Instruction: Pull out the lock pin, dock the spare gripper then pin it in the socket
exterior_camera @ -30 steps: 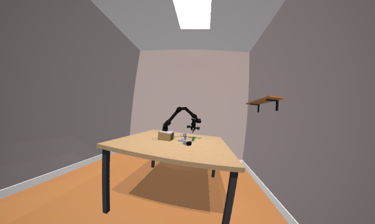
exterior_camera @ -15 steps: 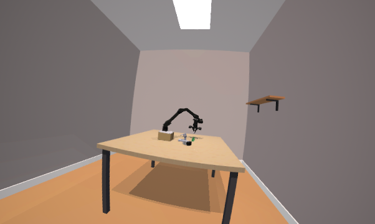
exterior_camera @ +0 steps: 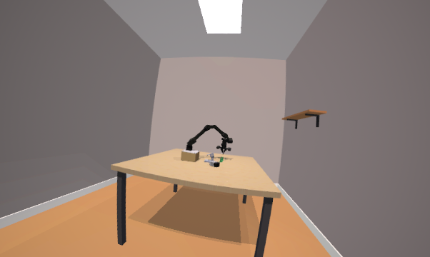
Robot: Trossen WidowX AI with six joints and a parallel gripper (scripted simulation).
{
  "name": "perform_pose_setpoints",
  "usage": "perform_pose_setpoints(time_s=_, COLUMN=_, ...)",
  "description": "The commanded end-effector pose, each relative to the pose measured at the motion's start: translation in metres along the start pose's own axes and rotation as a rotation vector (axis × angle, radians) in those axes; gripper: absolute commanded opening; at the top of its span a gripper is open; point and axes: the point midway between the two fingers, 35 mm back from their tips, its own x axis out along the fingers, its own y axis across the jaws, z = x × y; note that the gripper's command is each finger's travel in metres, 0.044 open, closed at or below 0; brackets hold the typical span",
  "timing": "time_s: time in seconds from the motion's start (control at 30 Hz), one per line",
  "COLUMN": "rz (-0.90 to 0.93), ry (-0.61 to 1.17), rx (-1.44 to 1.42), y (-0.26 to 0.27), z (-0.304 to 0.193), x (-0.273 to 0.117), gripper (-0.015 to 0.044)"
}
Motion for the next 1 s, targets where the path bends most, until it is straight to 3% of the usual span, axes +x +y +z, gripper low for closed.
perform_pose_setpoints(time_s=0.0, rz=0.001, ry=0.000, rx=-0.001, y=0.000, z=-0.001, x=0.006, gripper=0.0000)
perform_pose_setpoints(time_s=0.97, rz=-0.001, ry=0.000, rx=-0.002, y=-0.002, z=-0.009, x=0.043, gripper=0.0000)
